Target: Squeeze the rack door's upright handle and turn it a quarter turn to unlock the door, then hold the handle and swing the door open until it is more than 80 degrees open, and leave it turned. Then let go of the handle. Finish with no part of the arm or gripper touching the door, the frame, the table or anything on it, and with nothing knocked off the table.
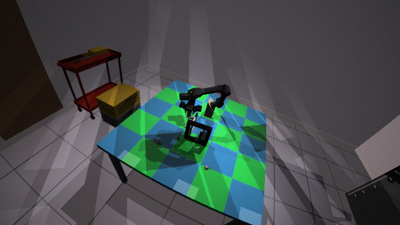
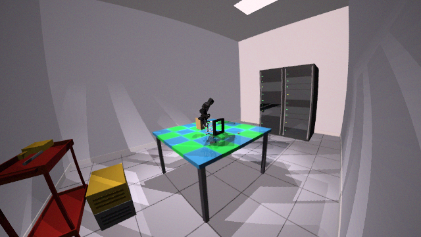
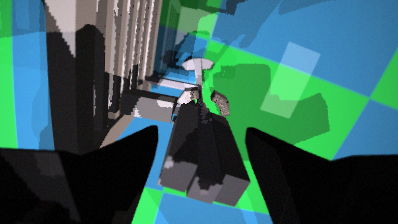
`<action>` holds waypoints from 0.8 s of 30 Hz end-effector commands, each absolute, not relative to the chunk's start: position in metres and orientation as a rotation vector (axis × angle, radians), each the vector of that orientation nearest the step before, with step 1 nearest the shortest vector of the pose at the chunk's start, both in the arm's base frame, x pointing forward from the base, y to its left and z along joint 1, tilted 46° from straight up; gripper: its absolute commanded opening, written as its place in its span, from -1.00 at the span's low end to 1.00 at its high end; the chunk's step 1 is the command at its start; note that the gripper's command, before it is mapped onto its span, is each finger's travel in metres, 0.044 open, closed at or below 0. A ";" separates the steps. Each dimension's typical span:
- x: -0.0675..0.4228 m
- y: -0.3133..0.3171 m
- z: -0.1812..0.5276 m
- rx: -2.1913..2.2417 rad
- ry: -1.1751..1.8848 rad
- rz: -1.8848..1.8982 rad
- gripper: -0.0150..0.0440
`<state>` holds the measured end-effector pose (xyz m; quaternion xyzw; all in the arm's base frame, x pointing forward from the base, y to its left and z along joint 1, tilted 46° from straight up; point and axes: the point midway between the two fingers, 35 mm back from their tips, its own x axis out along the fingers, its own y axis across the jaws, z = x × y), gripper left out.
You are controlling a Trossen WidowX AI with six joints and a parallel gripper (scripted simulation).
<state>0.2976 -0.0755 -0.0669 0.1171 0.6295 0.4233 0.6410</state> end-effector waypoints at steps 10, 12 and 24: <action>0.301 -0.087 -0.057 0.266 1.436 0.967 0.47; 0.302 -0.089 -0.055 0.266 1.436 0.967 0.47; 0.305 -0.101 -0.043 0.267 1.438 0.965 0.47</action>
